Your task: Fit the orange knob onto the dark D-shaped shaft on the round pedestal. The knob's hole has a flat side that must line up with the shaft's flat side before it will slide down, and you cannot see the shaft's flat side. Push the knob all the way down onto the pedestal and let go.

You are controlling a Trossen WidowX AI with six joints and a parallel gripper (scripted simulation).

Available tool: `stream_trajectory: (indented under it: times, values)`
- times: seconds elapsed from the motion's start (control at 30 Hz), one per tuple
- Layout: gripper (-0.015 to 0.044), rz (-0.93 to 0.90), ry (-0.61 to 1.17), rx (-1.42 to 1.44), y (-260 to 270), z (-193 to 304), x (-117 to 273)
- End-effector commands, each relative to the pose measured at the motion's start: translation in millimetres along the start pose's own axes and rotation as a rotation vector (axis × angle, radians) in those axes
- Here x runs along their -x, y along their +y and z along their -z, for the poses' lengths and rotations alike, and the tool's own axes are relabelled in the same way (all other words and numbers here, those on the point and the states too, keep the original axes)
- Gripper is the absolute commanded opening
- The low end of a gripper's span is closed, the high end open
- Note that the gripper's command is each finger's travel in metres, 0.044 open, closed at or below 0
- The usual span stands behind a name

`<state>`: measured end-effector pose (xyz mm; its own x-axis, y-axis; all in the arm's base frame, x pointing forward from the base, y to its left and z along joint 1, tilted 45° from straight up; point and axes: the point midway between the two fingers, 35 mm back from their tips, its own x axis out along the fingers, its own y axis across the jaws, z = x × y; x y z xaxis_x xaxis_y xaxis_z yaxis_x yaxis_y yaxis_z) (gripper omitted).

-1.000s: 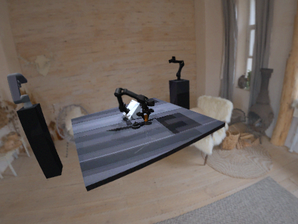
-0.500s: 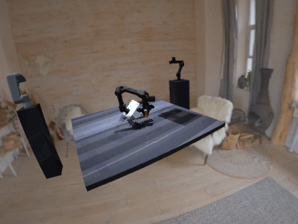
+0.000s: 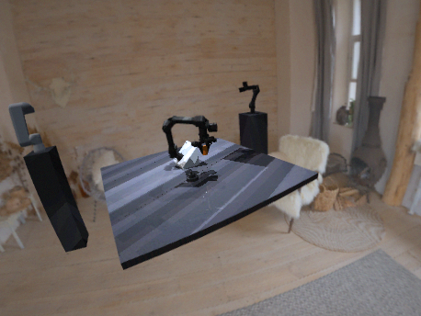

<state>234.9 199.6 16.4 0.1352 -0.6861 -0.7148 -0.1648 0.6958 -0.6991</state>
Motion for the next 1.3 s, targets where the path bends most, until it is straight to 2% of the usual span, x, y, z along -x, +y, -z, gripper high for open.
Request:
stream_trajectory:
  times: [0.0,1.27]
  values:
    - [0.0,-0.01,-0.006,-0.012,-2,1,12]
    - [0.0,-0.027,-0.011,-0.009,-94,-49,-19]
